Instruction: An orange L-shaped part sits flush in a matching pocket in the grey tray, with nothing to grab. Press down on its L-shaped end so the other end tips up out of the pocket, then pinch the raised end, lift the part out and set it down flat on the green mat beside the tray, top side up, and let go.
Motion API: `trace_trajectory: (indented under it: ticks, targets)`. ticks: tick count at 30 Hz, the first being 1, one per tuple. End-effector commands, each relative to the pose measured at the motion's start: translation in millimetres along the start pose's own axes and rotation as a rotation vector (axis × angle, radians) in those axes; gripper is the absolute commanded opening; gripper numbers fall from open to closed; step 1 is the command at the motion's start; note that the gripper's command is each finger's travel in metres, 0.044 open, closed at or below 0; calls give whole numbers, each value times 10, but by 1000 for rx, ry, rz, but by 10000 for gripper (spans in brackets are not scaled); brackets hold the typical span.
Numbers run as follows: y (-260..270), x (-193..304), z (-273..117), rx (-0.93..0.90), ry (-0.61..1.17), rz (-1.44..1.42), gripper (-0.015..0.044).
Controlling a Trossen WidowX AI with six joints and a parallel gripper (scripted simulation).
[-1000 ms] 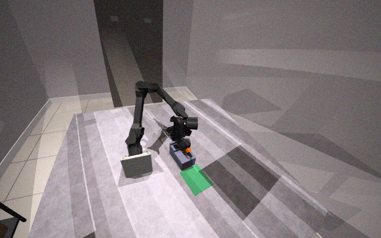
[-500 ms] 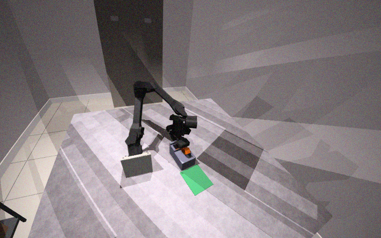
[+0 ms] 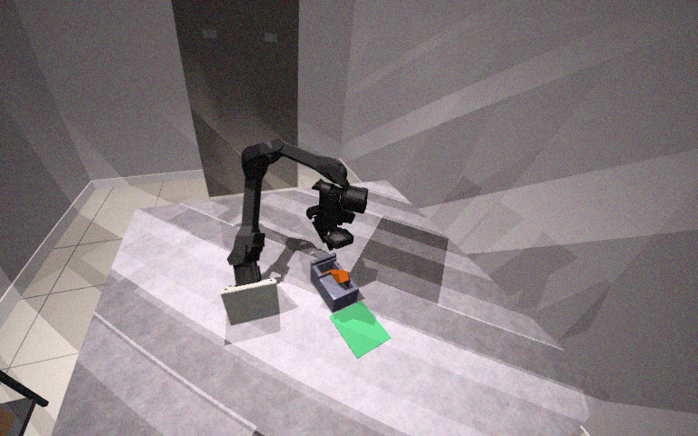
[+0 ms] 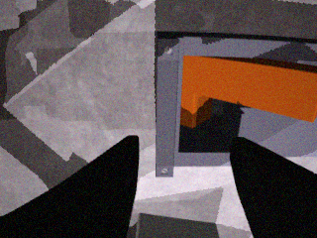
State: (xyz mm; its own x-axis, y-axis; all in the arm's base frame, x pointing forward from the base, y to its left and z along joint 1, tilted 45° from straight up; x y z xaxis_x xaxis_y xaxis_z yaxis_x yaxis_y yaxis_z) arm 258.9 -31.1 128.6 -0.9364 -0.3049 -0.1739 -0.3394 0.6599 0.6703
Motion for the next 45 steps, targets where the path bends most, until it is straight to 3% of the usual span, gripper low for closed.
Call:
trace_trajectory:
  ticks: [1, 25, 27, 29, 42, 45]
  targets:
    - [8, 20, -49, -10, 19, -4, 180]
    - [-1, 6, -27, -1, 0, 1, 180]
    - [-25, 0, -29, -1, 1, 52, 233]
    - [-77, -12, -34, -1, 2, 166, 280]
    - [-728, -79, -48, 9, 17, 1494, 280]
    - [-764, -79, -46, 10, 18, 1565, 280]
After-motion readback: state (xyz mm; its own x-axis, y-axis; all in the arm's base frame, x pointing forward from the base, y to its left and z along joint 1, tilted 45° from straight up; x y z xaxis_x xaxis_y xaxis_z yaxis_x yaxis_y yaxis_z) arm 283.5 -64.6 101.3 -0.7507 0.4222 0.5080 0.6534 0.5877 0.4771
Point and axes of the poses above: the point midway between the two fingers, 35 mm back from their tips, its own z axis out along the fingers, its own y axis across the jaws, x = y × z, the point moved 5 cm from there along -z, back along the fingers, and after that the axes turned 1 degree about -z, right-handed, at the moved point
